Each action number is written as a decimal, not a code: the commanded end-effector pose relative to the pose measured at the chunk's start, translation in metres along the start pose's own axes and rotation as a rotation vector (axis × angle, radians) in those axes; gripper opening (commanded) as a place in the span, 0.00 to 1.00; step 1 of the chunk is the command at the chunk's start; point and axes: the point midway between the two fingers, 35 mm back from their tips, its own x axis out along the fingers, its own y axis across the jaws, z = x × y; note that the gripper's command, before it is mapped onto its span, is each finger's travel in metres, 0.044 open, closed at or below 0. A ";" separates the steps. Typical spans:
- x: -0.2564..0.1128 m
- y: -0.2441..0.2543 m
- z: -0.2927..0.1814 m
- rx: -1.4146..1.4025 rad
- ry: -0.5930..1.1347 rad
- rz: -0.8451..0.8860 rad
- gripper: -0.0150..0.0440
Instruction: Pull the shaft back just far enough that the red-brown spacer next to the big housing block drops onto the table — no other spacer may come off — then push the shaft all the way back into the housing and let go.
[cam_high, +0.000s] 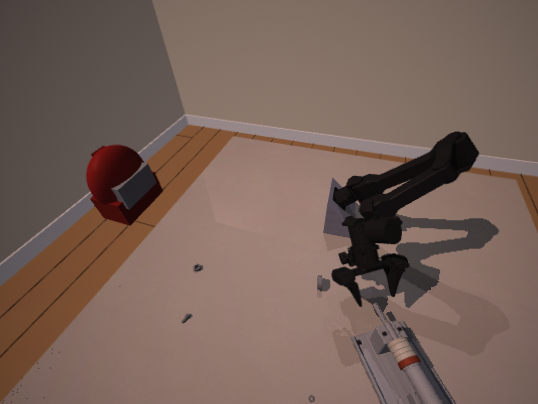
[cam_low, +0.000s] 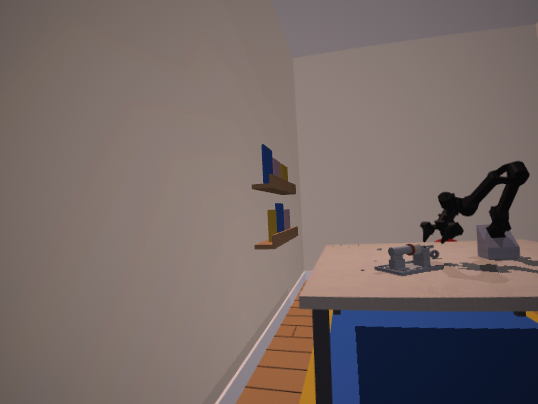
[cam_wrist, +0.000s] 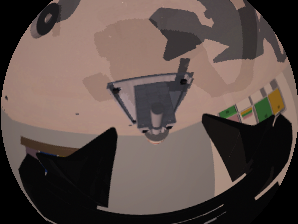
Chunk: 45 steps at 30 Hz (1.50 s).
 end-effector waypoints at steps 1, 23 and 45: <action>0.003 0.001 -0.002 -0.002 0.002 0.003 1.00; 0.037 0.001 -0.003 -0.002 0.003 0.002 1.00; 0.042 0.001 -0.003 -0.002 0.004 0.001 1.00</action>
